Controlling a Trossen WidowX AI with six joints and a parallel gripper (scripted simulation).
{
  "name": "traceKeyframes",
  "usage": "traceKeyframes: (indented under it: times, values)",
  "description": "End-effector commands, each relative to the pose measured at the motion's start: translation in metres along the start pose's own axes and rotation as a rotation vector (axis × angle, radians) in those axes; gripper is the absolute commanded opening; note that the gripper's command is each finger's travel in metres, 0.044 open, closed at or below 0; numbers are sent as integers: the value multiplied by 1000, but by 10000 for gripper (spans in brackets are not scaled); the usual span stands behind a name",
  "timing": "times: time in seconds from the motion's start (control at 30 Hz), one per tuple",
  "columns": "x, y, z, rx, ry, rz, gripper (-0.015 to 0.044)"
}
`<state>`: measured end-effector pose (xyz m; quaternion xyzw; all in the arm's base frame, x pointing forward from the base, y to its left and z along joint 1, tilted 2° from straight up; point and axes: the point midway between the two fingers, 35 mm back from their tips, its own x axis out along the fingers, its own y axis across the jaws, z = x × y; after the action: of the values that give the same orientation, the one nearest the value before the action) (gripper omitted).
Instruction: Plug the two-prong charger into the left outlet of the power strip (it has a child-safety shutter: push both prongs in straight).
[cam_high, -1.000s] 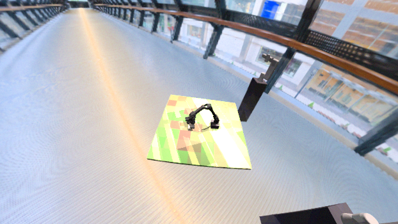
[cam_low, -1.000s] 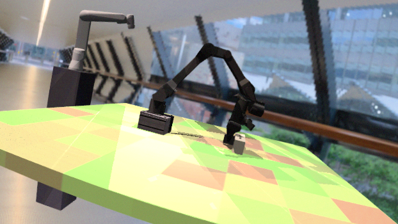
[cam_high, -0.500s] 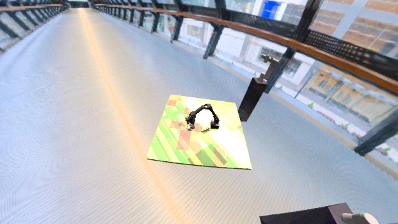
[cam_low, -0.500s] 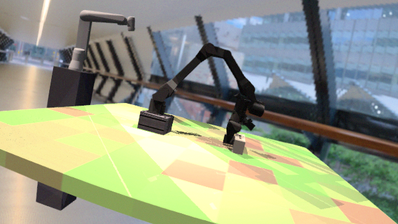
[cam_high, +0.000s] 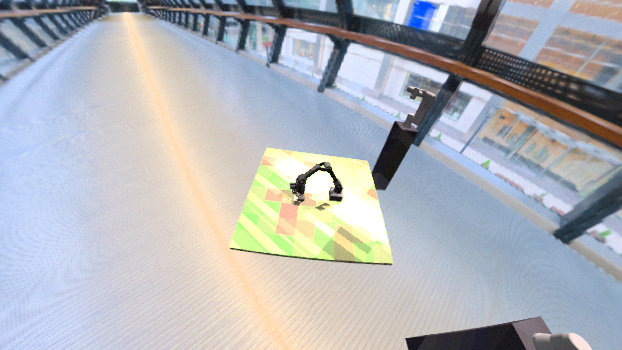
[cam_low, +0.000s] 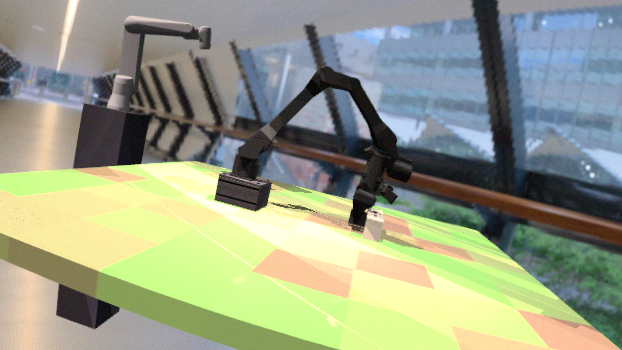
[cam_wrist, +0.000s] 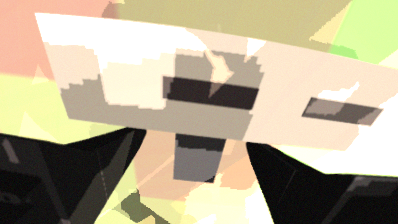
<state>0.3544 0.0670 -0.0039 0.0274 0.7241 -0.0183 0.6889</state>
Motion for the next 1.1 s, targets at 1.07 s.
traceKeyframes:
  times: [1.07]
  values:
    - [0, 0, -8, 2, -34, 4, 440]
